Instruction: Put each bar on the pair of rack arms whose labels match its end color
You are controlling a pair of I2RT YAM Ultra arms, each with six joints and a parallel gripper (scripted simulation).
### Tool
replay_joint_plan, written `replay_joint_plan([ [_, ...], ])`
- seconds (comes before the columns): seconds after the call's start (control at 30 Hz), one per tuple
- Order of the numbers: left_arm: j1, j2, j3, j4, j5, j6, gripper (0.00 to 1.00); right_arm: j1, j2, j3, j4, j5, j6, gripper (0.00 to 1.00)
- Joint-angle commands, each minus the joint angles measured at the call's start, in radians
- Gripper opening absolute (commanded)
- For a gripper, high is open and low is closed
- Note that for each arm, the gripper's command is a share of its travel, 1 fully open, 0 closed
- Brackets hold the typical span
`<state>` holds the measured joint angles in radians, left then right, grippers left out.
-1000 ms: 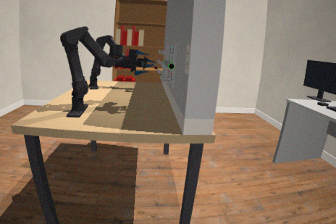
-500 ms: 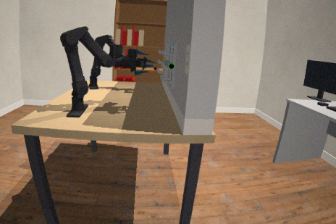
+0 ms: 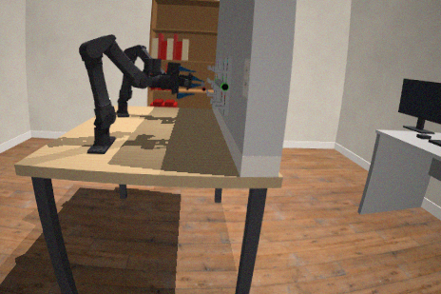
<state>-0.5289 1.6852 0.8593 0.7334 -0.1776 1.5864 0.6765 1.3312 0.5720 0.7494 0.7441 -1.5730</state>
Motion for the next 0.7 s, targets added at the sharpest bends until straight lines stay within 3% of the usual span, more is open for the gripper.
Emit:
replay_joint_plan([
  [0.0, -0.023, -0.038, 0.053, -0.003, -0.032, -0.018, 0.00, 0.009, -0.028, -0.003, -0.009, 0.006, 0.004, 1.00],
  [0.67, -0.121, -0.037, 0.131, -0.080, -0.130, -0.018, 0.00, 0.009, -0.028, -0.003, -0.009, 0.006, 0.004, 1.00],
])
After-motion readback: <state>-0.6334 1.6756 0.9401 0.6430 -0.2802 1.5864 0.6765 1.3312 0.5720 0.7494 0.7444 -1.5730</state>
